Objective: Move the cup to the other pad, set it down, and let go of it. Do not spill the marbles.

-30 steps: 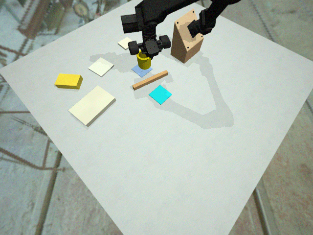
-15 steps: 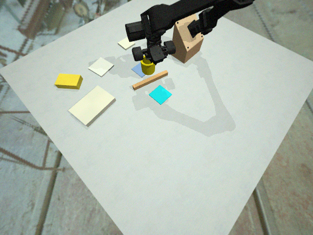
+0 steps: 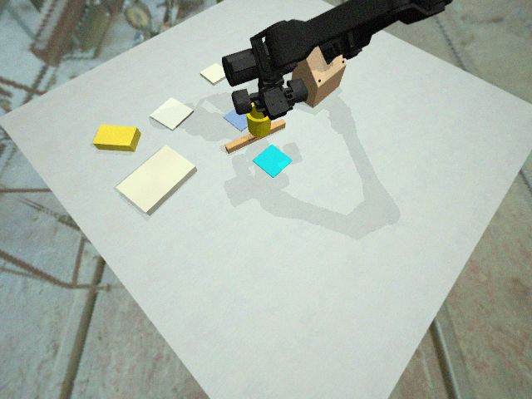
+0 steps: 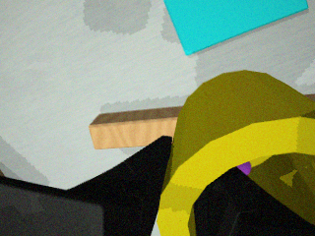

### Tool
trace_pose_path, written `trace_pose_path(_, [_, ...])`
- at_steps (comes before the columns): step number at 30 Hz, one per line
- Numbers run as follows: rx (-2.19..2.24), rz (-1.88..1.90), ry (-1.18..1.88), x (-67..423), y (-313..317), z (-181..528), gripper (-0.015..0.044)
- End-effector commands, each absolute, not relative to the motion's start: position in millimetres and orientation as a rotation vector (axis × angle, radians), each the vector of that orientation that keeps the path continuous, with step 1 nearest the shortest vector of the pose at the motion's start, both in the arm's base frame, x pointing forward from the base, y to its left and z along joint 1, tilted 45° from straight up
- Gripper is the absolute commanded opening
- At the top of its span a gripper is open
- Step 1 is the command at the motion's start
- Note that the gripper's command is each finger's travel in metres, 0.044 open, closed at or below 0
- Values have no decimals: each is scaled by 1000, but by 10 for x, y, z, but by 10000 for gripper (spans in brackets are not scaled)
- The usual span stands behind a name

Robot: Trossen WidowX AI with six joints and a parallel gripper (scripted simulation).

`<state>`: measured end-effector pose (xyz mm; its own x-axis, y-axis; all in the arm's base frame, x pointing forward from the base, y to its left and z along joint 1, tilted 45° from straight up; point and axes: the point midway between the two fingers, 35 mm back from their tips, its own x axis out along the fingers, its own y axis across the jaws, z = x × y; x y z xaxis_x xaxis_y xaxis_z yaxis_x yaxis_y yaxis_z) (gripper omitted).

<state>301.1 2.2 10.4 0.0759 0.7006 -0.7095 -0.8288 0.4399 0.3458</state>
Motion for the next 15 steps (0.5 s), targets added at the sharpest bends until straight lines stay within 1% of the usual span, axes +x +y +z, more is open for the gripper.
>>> trace_pose_path(1, [-165,1151,943,3073,100,220,0])
trace_pose_path(15, [-164,1151,941,3217,365,524,0])
